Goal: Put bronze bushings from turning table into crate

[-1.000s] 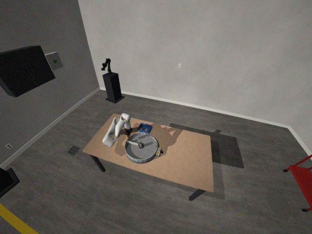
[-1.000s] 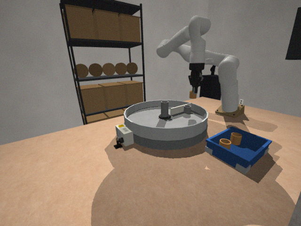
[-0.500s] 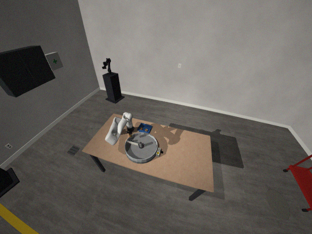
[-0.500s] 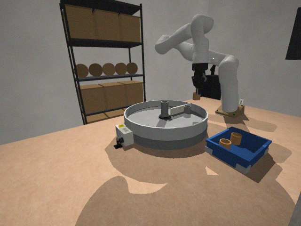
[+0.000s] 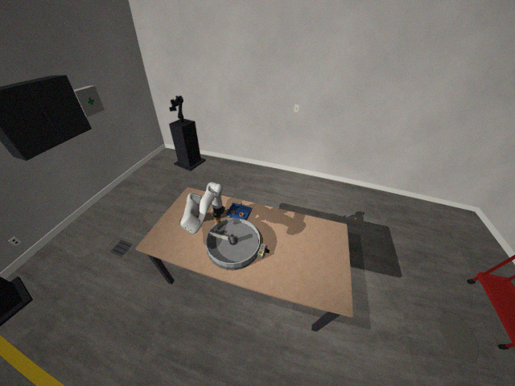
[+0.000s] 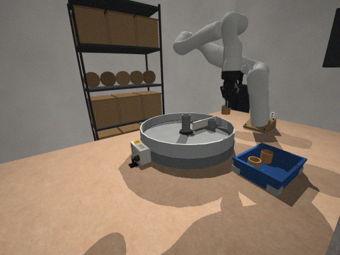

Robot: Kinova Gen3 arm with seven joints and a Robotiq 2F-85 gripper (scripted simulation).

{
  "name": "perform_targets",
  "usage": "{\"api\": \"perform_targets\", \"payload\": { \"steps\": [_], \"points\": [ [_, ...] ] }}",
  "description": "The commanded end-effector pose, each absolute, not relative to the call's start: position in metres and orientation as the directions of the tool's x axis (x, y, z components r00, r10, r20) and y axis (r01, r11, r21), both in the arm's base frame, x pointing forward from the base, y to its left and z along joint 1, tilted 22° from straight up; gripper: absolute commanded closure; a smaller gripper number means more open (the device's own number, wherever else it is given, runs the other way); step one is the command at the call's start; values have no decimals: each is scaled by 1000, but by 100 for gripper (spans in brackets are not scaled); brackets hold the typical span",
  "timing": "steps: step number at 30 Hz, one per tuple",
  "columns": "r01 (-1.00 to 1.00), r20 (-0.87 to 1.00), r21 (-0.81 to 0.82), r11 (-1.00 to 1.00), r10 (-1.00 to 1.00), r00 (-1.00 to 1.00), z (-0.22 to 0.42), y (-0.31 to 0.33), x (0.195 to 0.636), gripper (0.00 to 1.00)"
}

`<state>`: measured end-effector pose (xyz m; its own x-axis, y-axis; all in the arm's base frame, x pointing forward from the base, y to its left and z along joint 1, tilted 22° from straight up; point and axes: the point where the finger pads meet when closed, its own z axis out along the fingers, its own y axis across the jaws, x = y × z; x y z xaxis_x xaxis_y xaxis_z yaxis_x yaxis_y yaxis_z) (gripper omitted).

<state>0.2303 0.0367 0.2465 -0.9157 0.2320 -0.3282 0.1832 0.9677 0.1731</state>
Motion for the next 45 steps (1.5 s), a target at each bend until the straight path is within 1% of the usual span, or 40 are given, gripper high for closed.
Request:
{"api": "perform_targets", "payload": {
  "steps": [1, 2, 14, 19, 31, 36, 45],
  "points": [
    [161, -343, 154, 975, 205, -917, 252, 64, 232, 100],
    [161, -343, 154, 975, 205, -917, 254, 74, 233, 100],
    [161, -343, 154, 975, 205, -917, 254, 74, 233, 100],
    [163, -341, 155, 974, 207, -917, 261, 126, 239, 100],
    [163, -341, 155, 974, 207, -917, 261, 126, 239, 100],
    [165, -339, 157, 974, 209, -917, 268, 178, 245, 100],
    [165, -339, 157, 974, 209, -917, 268, 178, 245, 100]
  ]
}}
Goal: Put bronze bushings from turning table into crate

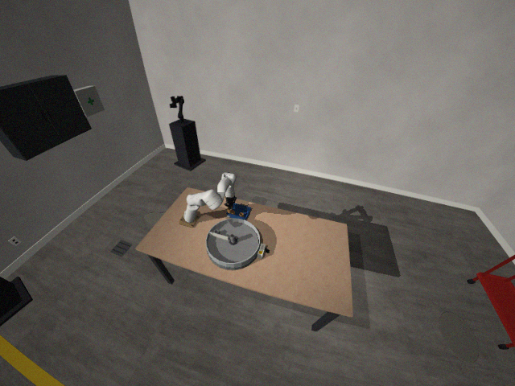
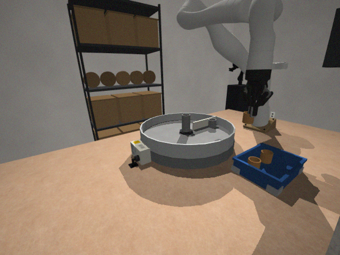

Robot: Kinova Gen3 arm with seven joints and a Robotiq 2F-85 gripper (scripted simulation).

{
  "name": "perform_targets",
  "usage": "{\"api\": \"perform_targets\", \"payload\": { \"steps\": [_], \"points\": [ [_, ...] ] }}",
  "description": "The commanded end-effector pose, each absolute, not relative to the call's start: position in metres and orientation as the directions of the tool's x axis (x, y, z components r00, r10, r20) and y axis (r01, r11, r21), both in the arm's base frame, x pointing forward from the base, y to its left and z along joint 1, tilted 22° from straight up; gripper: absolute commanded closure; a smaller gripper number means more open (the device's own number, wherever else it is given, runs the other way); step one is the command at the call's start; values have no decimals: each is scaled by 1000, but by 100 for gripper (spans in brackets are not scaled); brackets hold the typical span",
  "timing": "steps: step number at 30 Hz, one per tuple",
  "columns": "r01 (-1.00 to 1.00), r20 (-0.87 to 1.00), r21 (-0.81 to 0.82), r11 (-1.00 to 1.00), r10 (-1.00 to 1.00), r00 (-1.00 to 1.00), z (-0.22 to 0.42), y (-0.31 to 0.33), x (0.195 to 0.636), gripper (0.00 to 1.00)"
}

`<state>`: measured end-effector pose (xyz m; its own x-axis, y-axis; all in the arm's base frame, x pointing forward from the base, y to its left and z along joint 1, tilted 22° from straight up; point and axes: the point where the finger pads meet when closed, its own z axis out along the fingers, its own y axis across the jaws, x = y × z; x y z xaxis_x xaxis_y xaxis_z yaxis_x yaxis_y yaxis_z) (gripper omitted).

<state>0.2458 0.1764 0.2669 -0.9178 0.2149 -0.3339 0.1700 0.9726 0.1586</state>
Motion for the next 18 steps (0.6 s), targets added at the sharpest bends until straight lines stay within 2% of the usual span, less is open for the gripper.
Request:
{"api": "perform_targets", "payload": {
  "steps": [1, 3, 8, 18],
  "points": [
    [165, -339, 157, 974, 209, -917, 268, 178, 245, 100],
    [165, -339, 157, 974, 209, -917, 268, 178, 245, 100],
    [167, -337, 158, 973, 212, -917, 275, 229, 251, 100],
    [167, -337, 158, 973, 212, -917, 275, 229, 251, 100]
  ]
}}
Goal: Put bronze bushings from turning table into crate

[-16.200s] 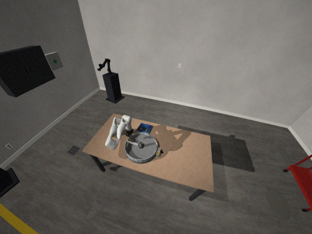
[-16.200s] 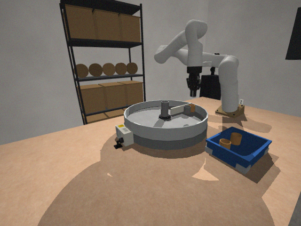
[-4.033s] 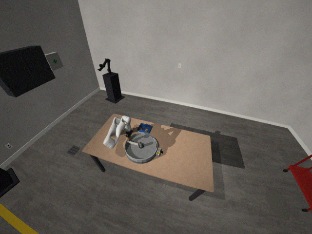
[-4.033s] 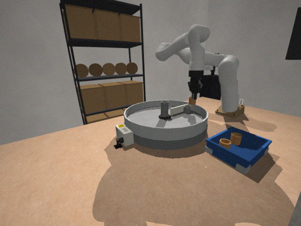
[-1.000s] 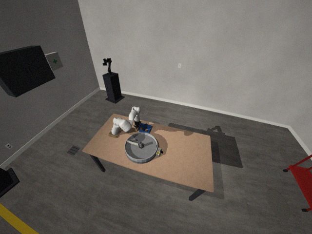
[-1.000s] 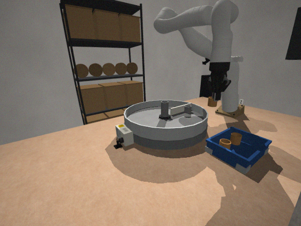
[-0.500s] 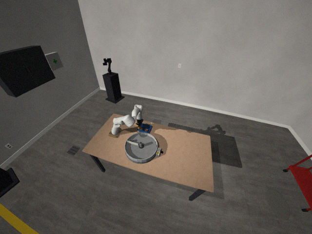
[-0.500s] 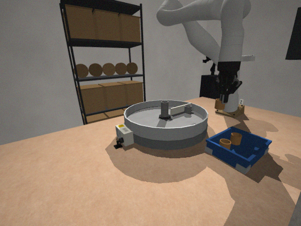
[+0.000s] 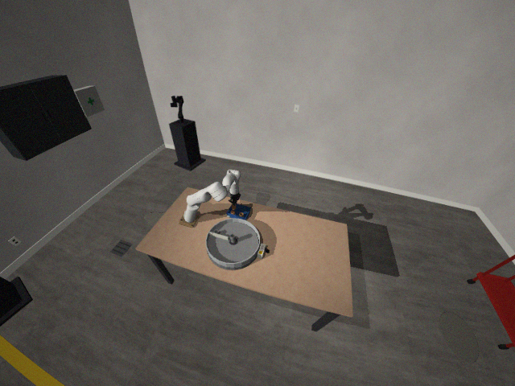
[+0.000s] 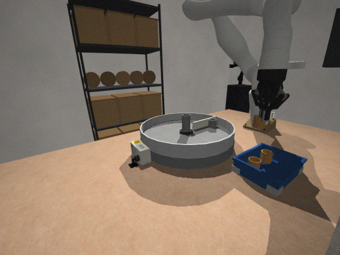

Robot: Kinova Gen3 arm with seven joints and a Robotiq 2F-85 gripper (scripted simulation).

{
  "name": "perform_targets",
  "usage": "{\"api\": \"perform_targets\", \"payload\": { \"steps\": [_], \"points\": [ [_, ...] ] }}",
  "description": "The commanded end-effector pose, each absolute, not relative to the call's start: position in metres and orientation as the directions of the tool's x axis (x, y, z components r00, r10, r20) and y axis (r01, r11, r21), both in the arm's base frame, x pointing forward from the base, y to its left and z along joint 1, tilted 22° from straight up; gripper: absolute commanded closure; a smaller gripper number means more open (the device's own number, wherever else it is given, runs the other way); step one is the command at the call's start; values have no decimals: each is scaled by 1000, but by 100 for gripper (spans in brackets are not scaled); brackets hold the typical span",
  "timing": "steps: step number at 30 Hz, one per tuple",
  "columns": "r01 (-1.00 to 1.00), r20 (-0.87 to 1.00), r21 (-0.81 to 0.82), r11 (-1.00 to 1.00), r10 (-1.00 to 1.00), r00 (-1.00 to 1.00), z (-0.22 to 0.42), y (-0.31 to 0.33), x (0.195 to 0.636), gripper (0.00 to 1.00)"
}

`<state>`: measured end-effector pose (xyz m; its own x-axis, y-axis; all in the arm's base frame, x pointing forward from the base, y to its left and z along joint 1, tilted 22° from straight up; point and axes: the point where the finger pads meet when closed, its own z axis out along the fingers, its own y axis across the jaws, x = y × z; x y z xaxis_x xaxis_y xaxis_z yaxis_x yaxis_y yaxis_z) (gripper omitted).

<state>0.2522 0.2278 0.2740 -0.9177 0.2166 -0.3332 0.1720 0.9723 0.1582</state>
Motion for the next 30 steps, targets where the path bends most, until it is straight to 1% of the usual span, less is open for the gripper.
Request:
{"api": "perform_targets", "payload": {
  "steps": [1, 2, 7, 19, 24, 30],
  "points": [
    [167, -337, 158, 973, 212, -917, 275, 229, 251, 100],
    [167, -337, 158, 973, 212, -917, 275, 229, 251, 100],
    [169, -335, 158, 973, 214, -917, 282, 281, 258, 100],
    [169, -335, 158, 973, 214, -917, 282, 281, 258, 100],
    [168, -338, 156, 973, 213, -917, 258, 283, 267, 100],
    [168, -338, 156, 973, 213, -917, 258, 283, 267, 100]
  ]
}}
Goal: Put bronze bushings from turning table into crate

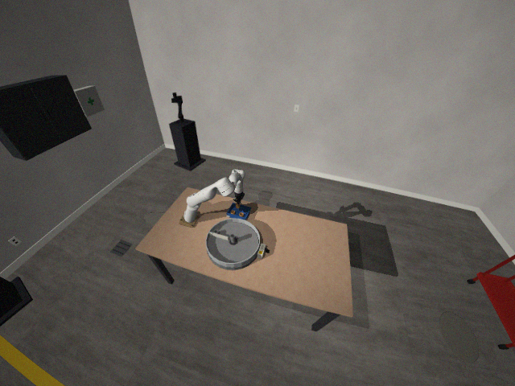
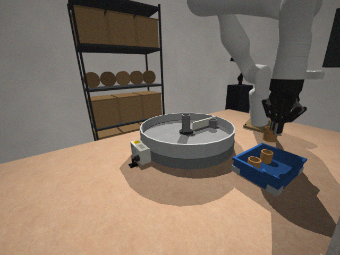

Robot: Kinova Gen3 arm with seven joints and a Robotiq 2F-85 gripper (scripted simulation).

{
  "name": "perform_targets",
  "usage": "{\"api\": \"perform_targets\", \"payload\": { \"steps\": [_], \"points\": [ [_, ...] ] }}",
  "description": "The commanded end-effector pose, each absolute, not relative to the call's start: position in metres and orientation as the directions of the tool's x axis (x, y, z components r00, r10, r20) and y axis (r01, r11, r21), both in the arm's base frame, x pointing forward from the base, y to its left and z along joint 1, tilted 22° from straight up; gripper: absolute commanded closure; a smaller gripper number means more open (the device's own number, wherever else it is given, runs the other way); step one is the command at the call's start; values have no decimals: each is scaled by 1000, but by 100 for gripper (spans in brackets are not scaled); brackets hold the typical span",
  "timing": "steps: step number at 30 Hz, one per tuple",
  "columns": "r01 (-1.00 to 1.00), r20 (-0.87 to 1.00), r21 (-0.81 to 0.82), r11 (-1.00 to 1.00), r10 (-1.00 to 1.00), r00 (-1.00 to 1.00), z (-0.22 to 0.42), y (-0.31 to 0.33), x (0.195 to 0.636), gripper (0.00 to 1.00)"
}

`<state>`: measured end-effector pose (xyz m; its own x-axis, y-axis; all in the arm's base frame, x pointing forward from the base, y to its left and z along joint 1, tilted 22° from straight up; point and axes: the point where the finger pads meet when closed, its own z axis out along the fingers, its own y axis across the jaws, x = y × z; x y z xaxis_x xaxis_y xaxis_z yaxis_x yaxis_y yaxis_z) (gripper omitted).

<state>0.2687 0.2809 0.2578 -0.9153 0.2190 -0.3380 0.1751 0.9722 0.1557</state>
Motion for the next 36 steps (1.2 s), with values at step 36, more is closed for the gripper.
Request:
{"api": "perform_targets", "payload": {
  "steps": [36],
  "points": [
    [161, -345, 152, 975, 205, -916, 211, 289, 284, 100]
  ]
}}
